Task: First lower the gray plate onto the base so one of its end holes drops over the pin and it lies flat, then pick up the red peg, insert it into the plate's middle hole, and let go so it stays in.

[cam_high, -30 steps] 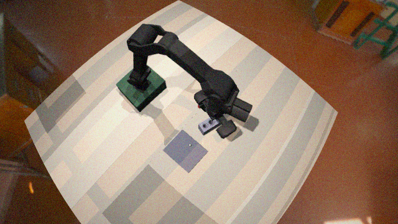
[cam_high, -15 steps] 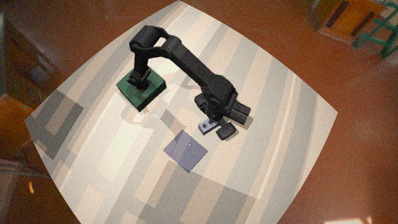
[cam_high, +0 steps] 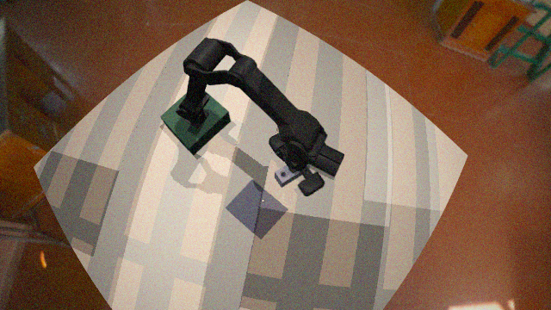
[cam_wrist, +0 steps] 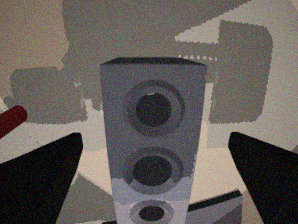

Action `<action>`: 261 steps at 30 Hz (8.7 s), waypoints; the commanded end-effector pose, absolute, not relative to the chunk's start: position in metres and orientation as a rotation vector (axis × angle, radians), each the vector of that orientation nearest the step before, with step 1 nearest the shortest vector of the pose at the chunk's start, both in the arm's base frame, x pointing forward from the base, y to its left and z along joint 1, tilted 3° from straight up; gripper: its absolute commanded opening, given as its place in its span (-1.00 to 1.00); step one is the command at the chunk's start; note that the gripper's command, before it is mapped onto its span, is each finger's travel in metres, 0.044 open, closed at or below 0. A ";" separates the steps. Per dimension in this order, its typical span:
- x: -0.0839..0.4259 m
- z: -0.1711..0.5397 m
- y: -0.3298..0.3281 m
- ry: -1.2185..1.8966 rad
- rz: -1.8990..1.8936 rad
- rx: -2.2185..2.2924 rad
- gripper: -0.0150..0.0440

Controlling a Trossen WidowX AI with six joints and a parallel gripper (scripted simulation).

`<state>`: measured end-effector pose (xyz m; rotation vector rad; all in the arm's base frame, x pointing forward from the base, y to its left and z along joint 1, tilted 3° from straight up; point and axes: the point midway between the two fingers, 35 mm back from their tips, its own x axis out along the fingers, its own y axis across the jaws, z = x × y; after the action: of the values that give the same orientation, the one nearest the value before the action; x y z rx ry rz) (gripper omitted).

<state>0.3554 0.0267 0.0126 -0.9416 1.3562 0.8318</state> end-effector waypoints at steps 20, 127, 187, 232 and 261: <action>0.352 -0.006 0.025 1.366 0.839 -0.944 0.02; 0.314 0.054 -0.119 1.390 0.795 -0.916 -0.49; 0.315 0.013 -0.121 1.390 0.796 -0.915 -0.49; 0.317 0.135 -0.115 1.393 0.786 -0.906 1.00; 0.279 0.125 0.060 1.406 -0.695 0.661 1.00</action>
<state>0.3077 0.0138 0.1365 0.1879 1.4890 -0.2325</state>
